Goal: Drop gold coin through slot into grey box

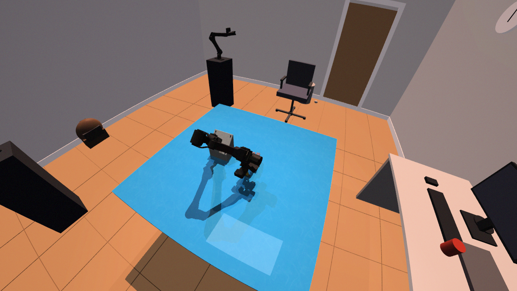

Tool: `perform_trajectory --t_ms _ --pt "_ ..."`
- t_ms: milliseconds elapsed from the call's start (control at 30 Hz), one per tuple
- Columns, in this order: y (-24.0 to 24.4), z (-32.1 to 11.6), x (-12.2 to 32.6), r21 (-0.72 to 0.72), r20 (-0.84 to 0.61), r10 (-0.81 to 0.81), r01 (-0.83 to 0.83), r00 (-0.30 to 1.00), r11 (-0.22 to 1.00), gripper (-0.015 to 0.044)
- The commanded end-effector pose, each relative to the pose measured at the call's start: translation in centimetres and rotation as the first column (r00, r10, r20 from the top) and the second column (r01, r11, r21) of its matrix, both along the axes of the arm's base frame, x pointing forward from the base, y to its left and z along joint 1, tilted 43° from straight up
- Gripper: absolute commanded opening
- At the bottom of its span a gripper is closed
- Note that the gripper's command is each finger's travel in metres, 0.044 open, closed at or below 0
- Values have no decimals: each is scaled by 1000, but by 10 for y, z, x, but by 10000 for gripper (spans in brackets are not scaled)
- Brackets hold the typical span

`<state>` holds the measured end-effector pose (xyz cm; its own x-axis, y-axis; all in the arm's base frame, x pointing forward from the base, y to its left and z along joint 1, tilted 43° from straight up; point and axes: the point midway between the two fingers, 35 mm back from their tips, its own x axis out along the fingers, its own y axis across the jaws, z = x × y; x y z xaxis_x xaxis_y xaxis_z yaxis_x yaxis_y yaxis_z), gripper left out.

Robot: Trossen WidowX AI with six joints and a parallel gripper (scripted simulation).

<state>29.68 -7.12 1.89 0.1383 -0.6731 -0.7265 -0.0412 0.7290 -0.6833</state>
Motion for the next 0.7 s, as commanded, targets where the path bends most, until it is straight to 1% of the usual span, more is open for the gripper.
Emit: perform_trajectory --t_ms 0,367,667 --pt "-1 -2 -1 -4 -10 3 -3 1000 1000 0" --pt "-1 -2 -1 -4 -10 3 -3 1000 1000 0" --pt "14 12 0 1 -10 4 -4 1000 1000 0"
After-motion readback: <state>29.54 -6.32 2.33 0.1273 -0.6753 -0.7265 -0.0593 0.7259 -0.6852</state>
